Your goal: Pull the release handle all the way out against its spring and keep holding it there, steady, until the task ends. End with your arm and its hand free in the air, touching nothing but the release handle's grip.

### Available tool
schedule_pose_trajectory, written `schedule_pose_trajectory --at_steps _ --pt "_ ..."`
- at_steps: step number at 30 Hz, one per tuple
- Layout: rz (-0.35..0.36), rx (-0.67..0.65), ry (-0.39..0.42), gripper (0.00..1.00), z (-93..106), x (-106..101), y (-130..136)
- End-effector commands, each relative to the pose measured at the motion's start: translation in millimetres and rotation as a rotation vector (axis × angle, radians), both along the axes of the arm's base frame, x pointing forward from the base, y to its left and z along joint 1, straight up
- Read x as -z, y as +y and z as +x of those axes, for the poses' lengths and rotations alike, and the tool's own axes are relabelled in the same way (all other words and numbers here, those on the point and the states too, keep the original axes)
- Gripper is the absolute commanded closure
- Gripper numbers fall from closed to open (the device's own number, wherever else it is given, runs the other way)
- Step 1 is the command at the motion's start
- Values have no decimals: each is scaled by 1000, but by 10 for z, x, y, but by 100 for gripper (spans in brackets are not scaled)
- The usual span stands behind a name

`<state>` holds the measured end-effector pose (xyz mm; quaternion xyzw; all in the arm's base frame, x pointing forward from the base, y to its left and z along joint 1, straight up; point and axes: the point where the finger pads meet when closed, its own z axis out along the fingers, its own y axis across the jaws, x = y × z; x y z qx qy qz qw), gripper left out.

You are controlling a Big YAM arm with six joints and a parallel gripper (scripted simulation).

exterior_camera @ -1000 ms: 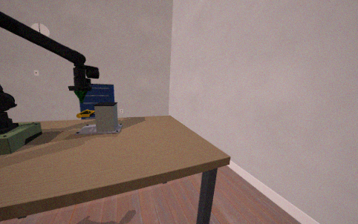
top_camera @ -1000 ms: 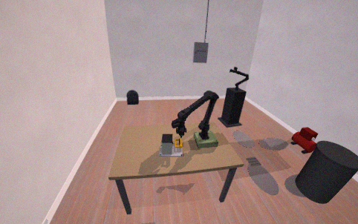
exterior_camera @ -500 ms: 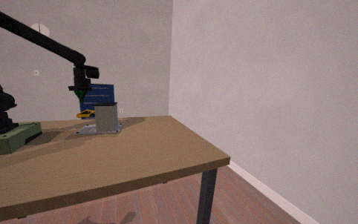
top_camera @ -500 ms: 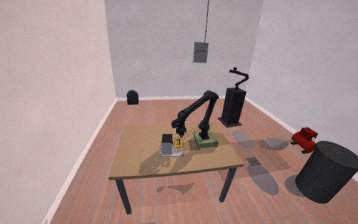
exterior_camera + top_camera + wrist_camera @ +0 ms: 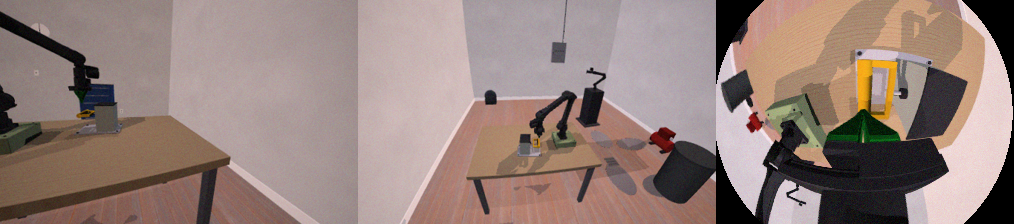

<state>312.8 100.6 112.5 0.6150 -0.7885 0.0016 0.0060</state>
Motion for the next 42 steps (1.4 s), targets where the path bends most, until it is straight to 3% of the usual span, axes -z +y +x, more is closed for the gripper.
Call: schedule_pose_trajectory --at_steps 1,3,4,42 --pt "6 -20 -9 100 128 -108 88" --pt "6 -20 -9 100 128 -108 88" --pt "6 -20 -9 48 128 -108 88" --pt "6 -20 -9 48 128 -106 88"
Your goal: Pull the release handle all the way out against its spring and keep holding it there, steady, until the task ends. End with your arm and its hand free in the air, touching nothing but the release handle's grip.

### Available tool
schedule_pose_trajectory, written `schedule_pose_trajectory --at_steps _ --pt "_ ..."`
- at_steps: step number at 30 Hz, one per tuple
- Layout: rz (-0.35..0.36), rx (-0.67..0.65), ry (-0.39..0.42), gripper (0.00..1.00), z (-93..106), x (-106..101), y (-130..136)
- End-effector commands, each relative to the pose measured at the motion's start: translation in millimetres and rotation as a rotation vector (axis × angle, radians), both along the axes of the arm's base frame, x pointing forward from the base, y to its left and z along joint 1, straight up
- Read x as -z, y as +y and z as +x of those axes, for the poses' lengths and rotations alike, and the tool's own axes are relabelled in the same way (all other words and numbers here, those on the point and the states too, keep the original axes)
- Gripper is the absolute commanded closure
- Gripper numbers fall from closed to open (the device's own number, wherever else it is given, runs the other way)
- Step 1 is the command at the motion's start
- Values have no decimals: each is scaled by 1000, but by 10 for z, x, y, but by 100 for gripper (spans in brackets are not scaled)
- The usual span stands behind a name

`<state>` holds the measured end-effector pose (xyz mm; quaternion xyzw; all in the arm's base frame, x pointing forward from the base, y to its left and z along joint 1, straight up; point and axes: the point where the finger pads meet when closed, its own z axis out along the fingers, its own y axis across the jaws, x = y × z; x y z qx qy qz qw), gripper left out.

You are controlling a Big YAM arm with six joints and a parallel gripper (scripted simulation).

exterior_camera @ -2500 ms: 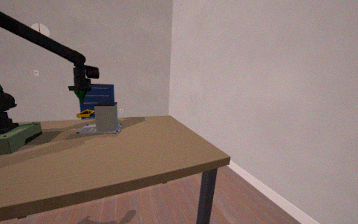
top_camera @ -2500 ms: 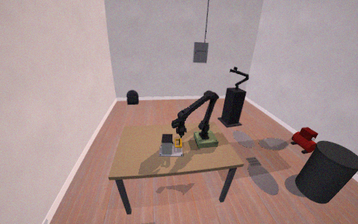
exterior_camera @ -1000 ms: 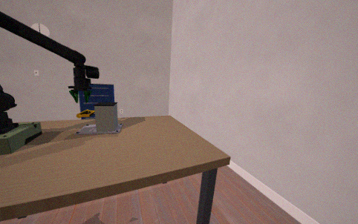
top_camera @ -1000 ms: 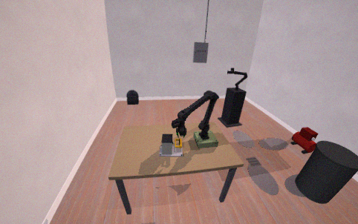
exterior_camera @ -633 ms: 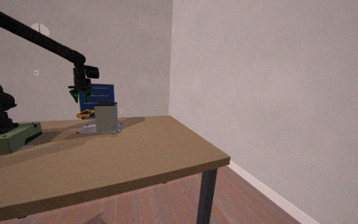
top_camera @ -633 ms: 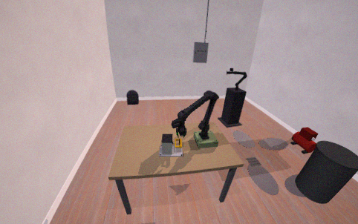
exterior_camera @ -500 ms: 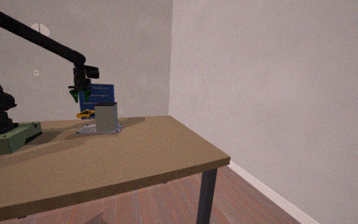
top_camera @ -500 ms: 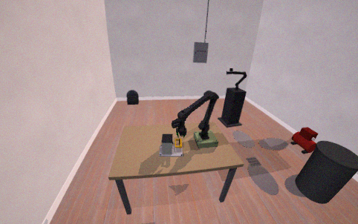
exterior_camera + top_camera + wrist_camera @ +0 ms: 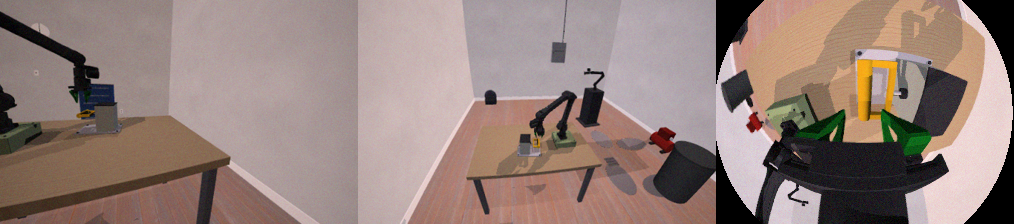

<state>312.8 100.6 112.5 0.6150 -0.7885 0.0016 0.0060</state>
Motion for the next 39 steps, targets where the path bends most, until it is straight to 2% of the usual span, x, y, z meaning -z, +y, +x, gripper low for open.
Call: schedule_pose_trajectory --at_steps 1,22,39 --pt "6 -20 -9 48 128 -104 88" --pt "6 -20 -9 48 131 31 87" --pt "6 -20 -9 48 136 244 87"
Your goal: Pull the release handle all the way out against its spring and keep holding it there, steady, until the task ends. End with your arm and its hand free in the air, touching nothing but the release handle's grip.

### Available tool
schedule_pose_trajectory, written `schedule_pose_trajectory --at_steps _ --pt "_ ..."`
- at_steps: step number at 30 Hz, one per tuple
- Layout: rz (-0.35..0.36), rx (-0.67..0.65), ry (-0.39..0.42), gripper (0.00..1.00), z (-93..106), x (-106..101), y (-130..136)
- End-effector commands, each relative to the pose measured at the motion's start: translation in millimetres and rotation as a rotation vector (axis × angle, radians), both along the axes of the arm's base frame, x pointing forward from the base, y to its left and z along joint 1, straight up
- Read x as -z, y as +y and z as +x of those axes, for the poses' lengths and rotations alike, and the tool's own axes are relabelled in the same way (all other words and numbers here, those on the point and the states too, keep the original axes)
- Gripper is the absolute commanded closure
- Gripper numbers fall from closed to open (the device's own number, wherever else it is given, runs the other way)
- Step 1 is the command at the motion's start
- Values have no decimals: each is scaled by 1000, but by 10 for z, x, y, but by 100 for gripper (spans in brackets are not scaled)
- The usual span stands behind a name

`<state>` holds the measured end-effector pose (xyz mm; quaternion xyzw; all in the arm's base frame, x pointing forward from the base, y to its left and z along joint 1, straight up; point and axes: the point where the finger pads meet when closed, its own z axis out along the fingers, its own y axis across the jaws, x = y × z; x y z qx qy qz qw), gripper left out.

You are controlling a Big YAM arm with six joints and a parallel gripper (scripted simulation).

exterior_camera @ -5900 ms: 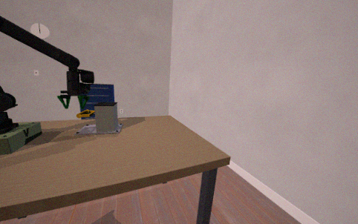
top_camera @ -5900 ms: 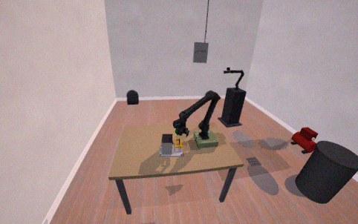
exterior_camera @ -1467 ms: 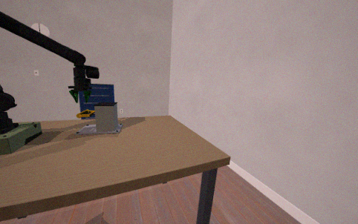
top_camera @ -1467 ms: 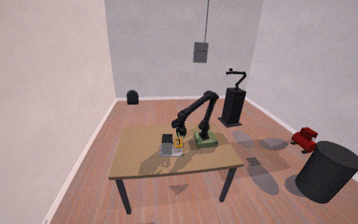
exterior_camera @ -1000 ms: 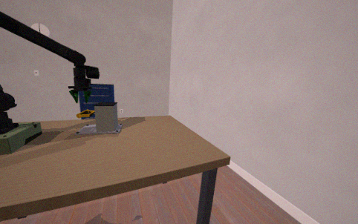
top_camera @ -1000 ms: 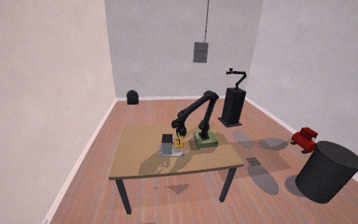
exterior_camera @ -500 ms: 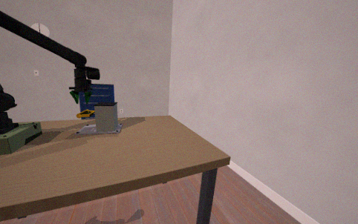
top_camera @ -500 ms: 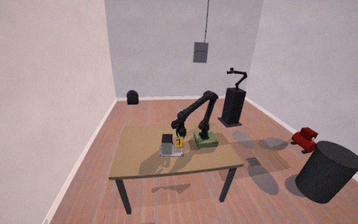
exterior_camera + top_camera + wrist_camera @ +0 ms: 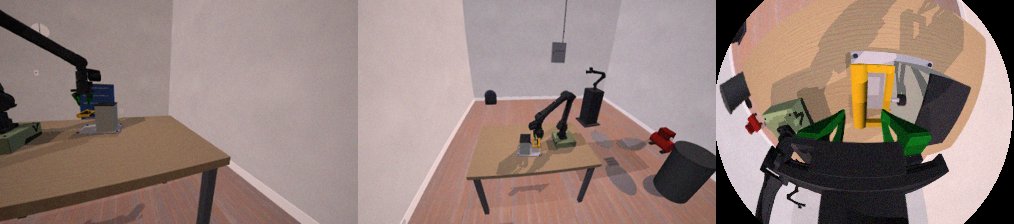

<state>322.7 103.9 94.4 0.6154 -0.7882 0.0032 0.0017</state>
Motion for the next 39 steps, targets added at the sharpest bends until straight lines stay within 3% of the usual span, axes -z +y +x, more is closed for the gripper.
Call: schedule_pose_trajectory --at_steps 1,39 --pt "3 -19 -1 48 38 76 55" --pt "2 -18 5 48 -22 275 32"
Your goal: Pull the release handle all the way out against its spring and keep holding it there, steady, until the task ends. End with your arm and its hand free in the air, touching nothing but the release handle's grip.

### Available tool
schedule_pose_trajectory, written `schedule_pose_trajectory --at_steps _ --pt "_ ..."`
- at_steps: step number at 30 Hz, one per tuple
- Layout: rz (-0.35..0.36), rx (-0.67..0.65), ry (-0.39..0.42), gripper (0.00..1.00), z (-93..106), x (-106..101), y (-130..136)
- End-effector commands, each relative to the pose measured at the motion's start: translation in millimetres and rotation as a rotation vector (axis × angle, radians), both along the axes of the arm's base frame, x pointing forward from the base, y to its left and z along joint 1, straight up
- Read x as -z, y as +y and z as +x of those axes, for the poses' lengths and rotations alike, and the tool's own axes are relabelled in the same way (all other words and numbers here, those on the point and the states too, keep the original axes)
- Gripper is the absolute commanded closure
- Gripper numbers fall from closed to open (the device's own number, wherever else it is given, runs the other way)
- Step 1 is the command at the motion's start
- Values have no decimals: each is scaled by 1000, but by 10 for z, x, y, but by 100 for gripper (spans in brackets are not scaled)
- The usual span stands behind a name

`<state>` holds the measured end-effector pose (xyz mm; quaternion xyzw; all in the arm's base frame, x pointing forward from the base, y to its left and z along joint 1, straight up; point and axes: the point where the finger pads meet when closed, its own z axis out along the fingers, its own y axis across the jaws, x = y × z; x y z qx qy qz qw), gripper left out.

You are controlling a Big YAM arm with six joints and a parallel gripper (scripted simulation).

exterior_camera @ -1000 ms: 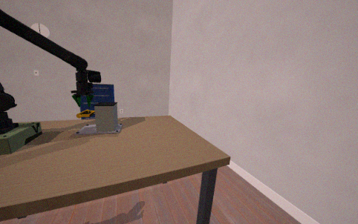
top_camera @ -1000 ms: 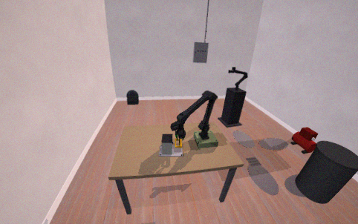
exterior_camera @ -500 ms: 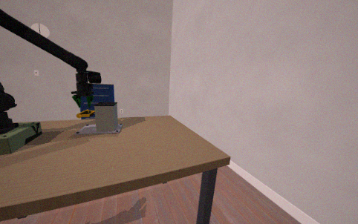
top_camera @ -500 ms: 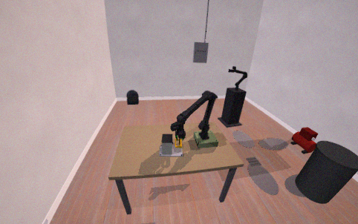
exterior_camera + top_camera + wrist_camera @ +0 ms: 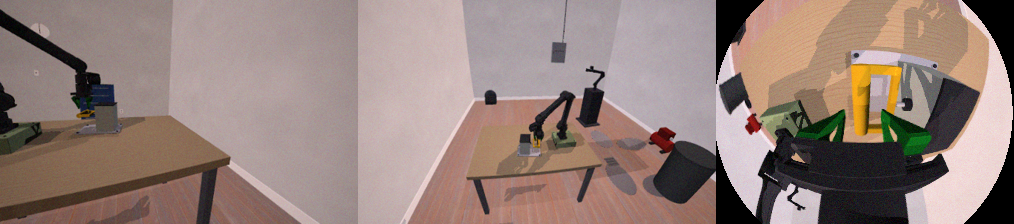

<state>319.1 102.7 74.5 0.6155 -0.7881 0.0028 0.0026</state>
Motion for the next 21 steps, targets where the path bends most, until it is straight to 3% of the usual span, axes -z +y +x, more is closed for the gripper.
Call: schedule_pose_trajectory --at_steps 1,21 --pt "2 -18 3 48 14 76 43" --pt "1 -16 6 48 -24 127 26"
